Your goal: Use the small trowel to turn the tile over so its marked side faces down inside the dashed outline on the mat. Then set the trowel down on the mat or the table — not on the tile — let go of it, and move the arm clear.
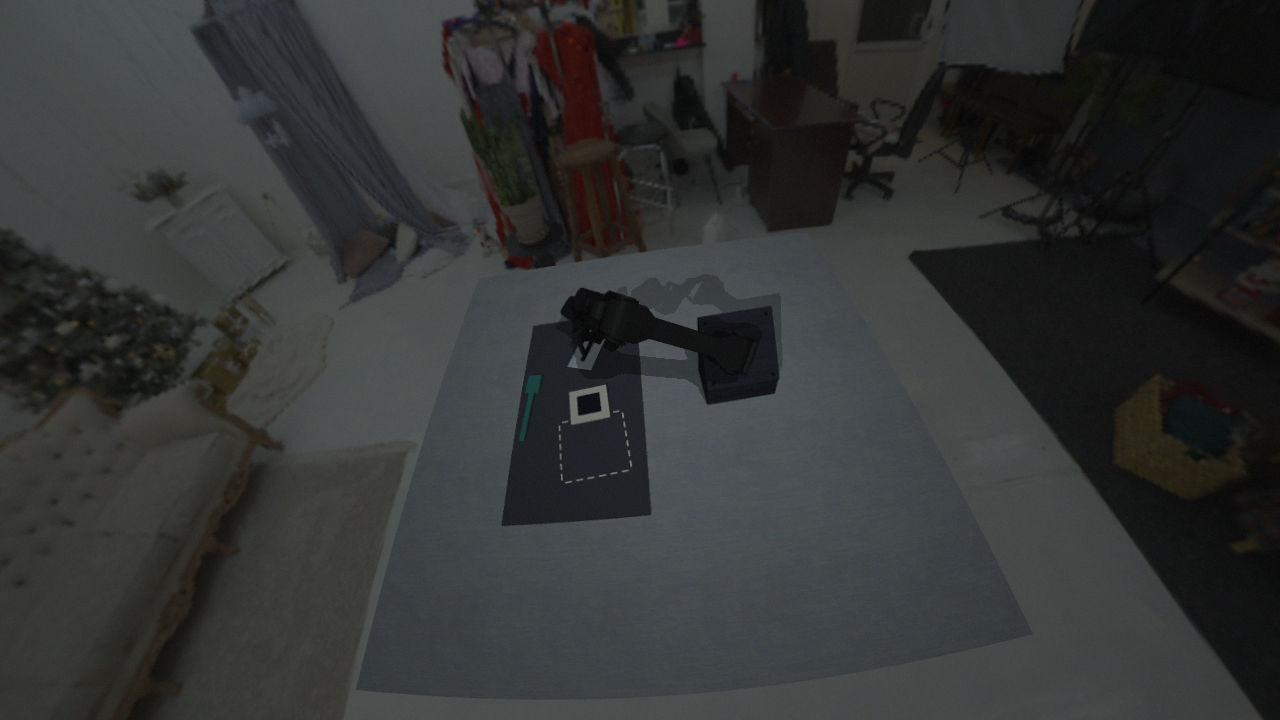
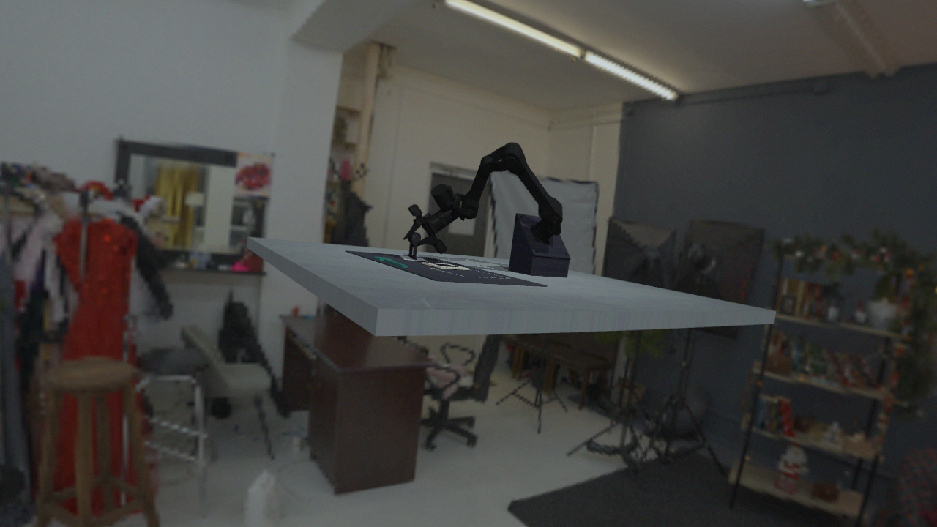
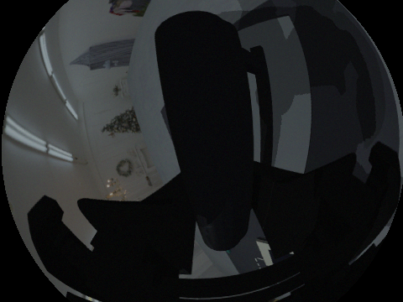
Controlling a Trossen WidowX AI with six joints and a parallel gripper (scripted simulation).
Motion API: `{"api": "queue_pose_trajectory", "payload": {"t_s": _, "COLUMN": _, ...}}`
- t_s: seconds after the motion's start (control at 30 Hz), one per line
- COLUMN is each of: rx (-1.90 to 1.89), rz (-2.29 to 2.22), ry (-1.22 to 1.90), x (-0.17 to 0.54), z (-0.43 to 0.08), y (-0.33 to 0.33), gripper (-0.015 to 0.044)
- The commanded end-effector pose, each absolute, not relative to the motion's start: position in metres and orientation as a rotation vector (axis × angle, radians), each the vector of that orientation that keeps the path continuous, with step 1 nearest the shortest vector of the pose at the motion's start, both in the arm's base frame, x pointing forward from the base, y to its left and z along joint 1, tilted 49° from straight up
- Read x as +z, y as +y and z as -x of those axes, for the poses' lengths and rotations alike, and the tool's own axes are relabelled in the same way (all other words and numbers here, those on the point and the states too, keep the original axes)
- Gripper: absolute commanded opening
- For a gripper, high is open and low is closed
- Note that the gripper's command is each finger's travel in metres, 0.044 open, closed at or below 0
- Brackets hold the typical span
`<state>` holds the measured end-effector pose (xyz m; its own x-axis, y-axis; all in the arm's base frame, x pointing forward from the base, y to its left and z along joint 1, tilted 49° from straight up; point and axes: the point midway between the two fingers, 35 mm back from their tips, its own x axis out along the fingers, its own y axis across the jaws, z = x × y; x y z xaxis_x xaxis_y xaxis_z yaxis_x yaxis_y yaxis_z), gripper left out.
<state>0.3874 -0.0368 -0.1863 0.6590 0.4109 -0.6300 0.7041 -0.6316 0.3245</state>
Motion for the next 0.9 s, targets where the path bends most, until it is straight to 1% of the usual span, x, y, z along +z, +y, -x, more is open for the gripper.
{"api": "queue_pose_trajectory", "payload": {"t_s": 0.0, "rx": -0.675, "rz": -2.315, "ry": 0.833, "x": -0.170, "z": -0.395, "y": -0.057, "gripper": 0.0000}}
{"api": "queue_pose_trajectory", "payload": {"t_s": 0.17, "rx": -0.674, "rz": -2.314, "ry": 0.832, "x": -0.149, "z": -0.396, "y": -0.079, "gripper": 0.0000}}
{"api": "queue_pose_trajectory", "payload": {"t_s": 0.37, "rx": -0.668, "rz": -2.312, "ry": 0.833, "x": -0.148, "z": -0.396, "y": -0.080, "gripper": 0.0000}}
{"api": "queue_pose_trajectory", "payload": {"t_s": 0.87, "rx": -0.186, "rz": -2.108, "ry": 0.958, "x": -0.106, "z": -0.390, "y": -0.026, "gripper": 0.0000}}
